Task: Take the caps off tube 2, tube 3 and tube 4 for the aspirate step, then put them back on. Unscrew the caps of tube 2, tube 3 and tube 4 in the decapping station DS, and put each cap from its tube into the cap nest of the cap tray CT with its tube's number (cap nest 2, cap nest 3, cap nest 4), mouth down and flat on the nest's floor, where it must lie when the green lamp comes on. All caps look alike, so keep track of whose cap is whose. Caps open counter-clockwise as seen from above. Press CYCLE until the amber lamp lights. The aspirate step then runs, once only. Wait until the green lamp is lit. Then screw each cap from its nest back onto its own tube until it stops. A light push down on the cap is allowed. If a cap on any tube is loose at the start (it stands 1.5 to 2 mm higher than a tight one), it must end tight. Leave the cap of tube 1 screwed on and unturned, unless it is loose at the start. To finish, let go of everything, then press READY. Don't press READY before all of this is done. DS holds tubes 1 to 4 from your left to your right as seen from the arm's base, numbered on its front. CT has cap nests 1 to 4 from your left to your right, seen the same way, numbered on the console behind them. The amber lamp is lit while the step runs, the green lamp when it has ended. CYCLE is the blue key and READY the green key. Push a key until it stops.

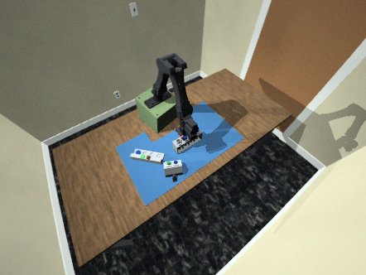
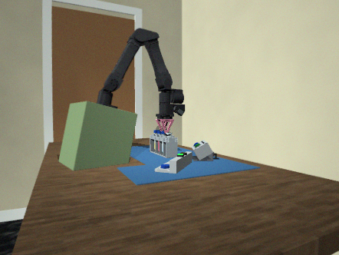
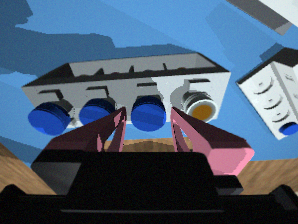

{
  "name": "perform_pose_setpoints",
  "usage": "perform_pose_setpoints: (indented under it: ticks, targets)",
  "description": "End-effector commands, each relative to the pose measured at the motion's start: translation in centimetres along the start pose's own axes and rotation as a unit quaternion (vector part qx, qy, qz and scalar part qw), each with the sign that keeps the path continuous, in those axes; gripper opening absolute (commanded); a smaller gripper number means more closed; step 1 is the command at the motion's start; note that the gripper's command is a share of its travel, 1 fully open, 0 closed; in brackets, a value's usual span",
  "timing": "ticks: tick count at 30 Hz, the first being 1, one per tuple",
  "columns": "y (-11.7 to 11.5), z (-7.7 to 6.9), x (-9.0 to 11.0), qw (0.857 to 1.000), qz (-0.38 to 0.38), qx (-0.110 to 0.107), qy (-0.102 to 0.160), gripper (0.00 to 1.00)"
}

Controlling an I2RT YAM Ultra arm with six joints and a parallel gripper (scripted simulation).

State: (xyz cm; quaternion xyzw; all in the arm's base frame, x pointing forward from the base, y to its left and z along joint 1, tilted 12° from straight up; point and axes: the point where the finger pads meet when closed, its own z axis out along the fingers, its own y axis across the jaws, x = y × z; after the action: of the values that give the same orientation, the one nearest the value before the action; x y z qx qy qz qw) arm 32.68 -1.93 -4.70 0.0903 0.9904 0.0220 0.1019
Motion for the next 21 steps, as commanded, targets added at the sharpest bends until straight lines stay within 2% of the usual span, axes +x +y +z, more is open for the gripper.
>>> perform_pose_setpoints:
  ticks: [1,7,15,16,21]
  targets:
    - [-0.01,-0.34,-0.38,0.995,-0.098,0.0,-0.007,0.49]
    - [-0.02,-0.34,-0.4,0.976,-0.217,0.001,-0.007,0.49]
    - [-0.02,-0.32,-0.42,0.973,-0.231,0.001,-0.007,0.49]
    - [-0.02,-0.32,-0.42,0.973,-0.231,0.001,-0.007,0.0]
    - [-0.02,-0.32,-0.42,0.973,-0.231,0.001,-0.007,0.0]
